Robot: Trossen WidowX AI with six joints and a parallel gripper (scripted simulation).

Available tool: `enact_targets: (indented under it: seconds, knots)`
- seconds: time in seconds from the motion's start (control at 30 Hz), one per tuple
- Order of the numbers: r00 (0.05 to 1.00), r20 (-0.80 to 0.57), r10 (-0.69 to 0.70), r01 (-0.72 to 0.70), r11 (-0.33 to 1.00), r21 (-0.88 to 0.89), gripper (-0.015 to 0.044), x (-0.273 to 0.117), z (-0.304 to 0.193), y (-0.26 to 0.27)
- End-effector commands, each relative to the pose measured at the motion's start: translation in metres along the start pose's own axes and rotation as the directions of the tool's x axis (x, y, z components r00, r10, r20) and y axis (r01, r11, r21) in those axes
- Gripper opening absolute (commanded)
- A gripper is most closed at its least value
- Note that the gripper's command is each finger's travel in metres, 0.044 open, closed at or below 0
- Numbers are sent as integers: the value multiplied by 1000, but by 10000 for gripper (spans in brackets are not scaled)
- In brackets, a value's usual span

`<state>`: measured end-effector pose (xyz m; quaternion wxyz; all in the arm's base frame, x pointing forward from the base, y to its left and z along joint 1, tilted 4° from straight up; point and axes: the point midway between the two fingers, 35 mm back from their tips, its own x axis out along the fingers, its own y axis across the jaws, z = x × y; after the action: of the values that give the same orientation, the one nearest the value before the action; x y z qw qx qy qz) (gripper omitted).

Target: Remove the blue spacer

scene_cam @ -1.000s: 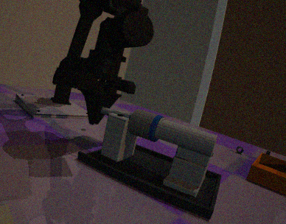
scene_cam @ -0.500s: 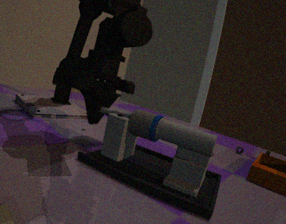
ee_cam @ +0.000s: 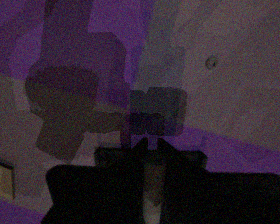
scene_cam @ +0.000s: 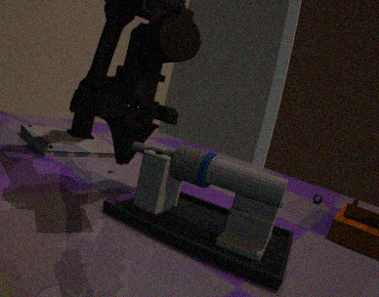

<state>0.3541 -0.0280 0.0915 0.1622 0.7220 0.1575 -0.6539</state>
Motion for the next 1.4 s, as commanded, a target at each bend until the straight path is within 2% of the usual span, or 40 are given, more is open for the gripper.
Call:
enact_targets:
  seconds: [0.0, 1.37]
  knots:
    - [1000, 2, 2, -2, 1000, -1, 0, 0, 2, 0]
    - [1000, 1, 0, 0, 1000, 0, 0, 0, 5, 0]
